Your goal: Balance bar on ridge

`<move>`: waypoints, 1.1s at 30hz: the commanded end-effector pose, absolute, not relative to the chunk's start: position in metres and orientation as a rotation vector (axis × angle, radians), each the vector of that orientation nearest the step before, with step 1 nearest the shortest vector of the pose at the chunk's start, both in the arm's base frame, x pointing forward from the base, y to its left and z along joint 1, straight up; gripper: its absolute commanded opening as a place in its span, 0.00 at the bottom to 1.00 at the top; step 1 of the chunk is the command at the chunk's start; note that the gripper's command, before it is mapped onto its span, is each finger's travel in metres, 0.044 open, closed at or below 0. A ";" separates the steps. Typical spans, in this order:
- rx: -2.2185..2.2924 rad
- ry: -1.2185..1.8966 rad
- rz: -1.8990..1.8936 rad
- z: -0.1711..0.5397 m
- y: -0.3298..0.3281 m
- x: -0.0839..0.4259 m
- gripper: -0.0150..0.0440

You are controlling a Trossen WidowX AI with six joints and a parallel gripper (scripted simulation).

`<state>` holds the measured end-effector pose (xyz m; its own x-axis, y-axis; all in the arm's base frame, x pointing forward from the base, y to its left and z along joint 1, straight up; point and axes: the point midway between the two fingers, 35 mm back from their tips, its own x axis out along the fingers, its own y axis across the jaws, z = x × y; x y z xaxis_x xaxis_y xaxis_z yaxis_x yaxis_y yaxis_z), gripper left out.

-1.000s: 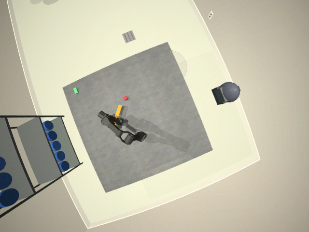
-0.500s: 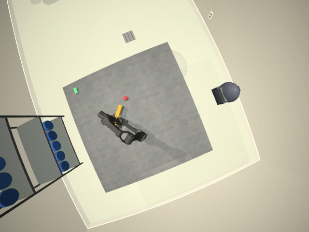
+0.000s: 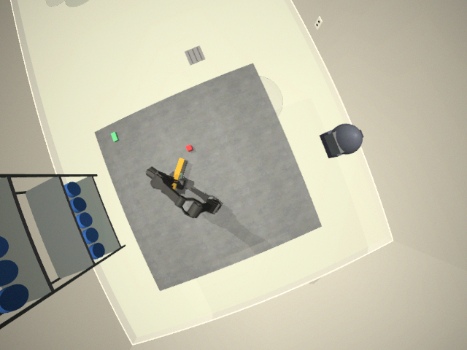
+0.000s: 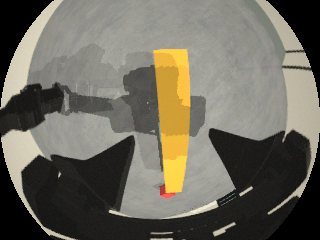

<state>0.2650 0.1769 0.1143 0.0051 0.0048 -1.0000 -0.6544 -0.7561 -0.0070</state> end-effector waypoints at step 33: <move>-1.815 0.646 1.782 0.195 0.176 0.264 1.00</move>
<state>0.2643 0.1764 0.1942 0.0238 0.0173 -0.9996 -0.6544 -0.7556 -0.0287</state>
